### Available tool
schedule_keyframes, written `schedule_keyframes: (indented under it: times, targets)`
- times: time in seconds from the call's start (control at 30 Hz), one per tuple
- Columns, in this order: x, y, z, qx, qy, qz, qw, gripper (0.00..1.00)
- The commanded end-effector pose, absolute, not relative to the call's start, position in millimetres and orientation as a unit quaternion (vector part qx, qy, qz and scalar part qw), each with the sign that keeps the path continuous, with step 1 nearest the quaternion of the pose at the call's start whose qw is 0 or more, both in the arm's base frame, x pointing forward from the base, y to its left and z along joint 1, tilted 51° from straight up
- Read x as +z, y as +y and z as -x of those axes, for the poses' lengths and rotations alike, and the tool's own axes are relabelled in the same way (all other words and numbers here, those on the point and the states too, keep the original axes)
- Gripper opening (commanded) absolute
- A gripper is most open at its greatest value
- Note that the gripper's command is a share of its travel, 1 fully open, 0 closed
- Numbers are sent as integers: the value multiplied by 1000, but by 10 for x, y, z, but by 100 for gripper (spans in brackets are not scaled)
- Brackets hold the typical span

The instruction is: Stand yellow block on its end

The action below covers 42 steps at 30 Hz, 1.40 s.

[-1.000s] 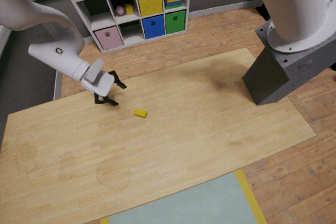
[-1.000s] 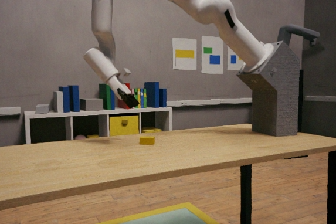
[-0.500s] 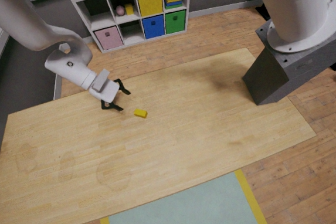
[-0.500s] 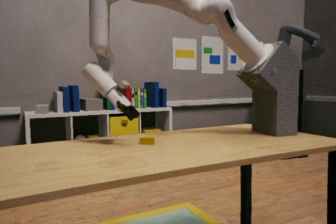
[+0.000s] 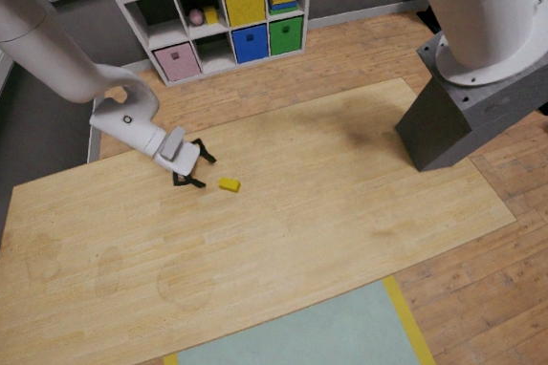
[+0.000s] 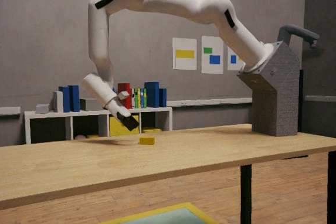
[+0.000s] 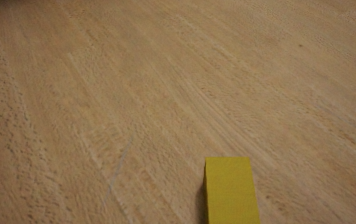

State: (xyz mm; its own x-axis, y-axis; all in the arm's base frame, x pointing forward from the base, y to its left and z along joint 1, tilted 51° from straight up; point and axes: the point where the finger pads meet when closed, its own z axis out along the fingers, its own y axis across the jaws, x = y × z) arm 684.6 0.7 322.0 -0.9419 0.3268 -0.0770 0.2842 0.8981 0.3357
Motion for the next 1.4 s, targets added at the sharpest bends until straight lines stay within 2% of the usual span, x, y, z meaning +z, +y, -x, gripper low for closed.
schedule_keyframes:
  times: [0.0, 1.37]
  targets:
    - [3081, 50, -6877, 162, 972, -157, 66, 100]
    - [2915, 105, -6912, 162, 972, -157, 66, 100]
